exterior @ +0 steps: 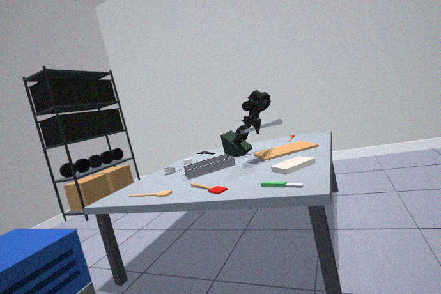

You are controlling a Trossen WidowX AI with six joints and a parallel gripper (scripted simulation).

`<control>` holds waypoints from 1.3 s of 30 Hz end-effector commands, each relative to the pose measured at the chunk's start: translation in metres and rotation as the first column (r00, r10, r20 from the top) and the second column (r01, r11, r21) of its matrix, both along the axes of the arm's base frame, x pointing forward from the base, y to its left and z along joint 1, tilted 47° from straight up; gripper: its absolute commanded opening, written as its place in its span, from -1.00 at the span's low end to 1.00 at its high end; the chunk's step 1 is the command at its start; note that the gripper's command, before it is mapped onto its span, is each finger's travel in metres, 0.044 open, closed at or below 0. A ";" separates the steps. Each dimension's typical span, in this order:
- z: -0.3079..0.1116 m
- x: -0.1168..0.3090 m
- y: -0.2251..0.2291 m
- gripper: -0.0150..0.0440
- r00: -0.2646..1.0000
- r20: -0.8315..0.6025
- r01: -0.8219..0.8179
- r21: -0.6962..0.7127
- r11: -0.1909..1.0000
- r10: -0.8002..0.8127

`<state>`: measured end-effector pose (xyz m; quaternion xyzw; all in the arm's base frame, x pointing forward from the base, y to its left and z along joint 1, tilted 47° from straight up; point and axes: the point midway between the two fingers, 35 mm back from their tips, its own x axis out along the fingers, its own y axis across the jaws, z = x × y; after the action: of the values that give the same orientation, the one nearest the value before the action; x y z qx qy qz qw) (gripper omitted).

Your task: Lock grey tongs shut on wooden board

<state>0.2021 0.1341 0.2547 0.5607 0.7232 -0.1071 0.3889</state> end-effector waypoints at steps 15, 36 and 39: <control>0.028 -0.069 0.014 -1.00 0.902 -0.313 0.305 -0.028 0.952 -0.298; 0.031 -0.082 0.015 -1.00 0.862 -0.371 0.357 -0.040 0.933 -0.345; 0.031 -0.078 0.017 -1.00 0.854 -0.377 0.381 -0.013 0.925 -0.357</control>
<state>0.1220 0.1494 0.2850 0.6598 0.6705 -0.2663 0.2104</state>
